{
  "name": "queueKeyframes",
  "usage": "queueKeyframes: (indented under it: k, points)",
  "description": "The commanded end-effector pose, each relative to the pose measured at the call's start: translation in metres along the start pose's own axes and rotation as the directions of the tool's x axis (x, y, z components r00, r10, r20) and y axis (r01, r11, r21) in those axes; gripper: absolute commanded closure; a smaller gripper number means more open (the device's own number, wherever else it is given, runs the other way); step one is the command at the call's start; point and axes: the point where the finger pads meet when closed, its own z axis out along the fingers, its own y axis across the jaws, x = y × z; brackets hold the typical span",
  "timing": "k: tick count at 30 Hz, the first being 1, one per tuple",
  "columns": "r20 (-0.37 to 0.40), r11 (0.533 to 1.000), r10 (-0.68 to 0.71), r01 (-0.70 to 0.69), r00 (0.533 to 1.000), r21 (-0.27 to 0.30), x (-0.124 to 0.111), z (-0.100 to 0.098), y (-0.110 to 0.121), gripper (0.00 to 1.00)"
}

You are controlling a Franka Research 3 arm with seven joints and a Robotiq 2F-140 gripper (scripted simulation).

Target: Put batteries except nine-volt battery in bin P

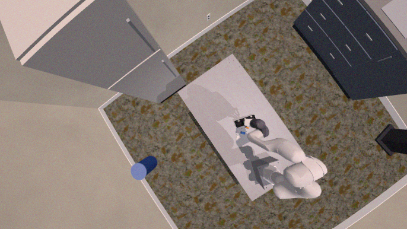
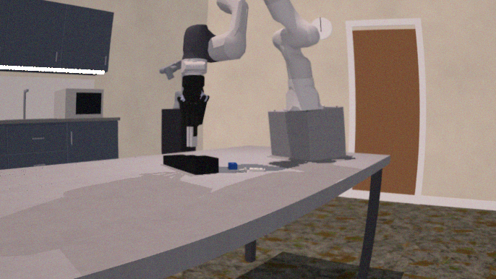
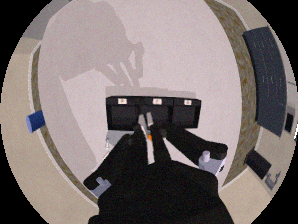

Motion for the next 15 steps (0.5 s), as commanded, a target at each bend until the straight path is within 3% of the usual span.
queueKeyframes:
  k: [1, 8, 15]
  points:
    - [0.004, 1.000, 0.019, -0.019, 1.000, -0.001, 0.005, 0.000, -0.018, 0.95]
    - [0.004, 1.000, 0.019, -0.019, 1.000, -0.001, 0.016, 0.000, -0.051, 0.95]
    - [0.004, 1.000, 0.019, -0.019, 1.000, -0.001, 0.019, 0.003, -0.059, 0.95]
